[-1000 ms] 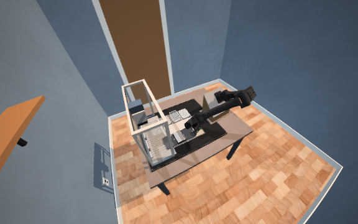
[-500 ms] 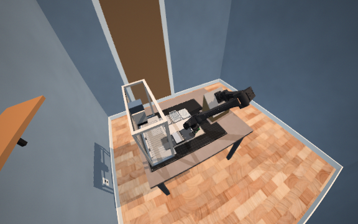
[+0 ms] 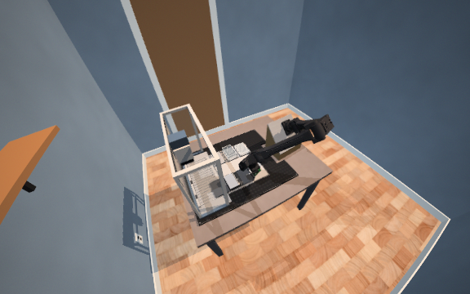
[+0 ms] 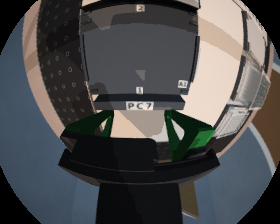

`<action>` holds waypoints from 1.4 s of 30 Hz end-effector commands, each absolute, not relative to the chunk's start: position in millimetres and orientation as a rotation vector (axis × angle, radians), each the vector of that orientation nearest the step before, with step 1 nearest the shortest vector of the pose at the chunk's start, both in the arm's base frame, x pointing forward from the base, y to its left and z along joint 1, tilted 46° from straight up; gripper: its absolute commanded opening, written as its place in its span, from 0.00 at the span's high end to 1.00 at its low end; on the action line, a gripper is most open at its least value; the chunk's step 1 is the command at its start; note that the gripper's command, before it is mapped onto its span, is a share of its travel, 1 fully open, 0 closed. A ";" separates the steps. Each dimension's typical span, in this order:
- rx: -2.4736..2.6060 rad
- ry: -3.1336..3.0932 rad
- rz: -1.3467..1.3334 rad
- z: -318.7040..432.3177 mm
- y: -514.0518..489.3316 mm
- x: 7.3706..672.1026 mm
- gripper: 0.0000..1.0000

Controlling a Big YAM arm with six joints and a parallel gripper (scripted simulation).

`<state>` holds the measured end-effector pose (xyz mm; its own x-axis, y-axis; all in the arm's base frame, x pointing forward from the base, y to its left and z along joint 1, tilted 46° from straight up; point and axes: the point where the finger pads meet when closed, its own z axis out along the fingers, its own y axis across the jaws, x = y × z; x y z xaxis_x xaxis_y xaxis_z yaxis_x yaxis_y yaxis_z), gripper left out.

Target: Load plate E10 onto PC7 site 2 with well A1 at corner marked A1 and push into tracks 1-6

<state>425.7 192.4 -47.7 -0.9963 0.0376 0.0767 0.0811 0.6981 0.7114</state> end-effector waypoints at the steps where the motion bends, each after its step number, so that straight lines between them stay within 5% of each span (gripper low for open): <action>1: -0.122 -2.885 -1.226 -38.9 178.2 458.9 0.20; 42: -0.127 -2.889 -1.228 -40.6 173.0 497.5 0.20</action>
